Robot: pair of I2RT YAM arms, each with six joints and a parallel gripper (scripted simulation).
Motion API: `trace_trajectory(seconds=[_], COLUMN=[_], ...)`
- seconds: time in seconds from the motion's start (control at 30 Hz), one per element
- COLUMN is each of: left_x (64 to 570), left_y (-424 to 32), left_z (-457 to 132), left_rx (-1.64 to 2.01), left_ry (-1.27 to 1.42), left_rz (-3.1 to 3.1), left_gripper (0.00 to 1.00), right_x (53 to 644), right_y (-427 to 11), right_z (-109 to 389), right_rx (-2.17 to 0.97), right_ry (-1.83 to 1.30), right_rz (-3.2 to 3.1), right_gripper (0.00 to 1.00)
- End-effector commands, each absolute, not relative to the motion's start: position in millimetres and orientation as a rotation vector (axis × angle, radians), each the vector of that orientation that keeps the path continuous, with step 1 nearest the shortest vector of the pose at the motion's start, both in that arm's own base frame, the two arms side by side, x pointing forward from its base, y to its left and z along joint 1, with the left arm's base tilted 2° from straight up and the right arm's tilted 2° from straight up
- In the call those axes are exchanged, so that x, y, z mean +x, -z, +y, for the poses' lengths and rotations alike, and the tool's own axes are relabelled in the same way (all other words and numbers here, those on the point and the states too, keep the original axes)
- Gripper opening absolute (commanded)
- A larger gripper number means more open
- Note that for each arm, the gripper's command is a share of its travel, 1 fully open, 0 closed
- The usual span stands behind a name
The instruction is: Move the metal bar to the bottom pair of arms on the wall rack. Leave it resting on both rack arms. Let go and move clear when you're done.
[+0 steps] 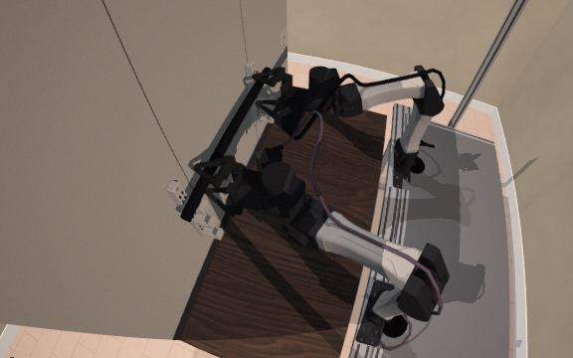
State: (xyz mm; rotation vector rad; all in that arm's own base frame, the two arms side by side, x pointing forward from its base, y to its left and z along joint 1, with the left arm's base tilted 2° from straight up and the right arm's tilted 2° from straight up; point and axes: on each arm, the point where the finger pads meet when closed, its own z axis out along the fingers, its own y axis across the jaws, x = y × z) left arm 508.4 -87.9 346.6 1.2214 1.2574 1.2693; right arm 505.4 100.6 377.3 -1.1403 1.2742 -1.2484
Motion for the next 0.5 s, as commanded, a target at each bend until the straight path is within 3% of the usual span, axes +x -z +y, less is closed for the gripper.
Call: trace_trajectory(seconds=[0.0,0.47], left_x=[507.3,506.6], left_y=[-355.0,-355.1], left_z=[-91.8,-92.3], left_rx=[1.215,1.215], left_ry=[-1.277,-1.276], left_rz=[1.228,1.228], left_gripper=[1.0,1.0], right_x=[501.7,503.7], right_y=[-380.8,-383.2], right_z=[95.6,98.1], right_rx=[-1.131,-1.129], right_ry=[1.245,1.244], right_rz=[1.272,1.269], right_gripper=[1.0,1.0])
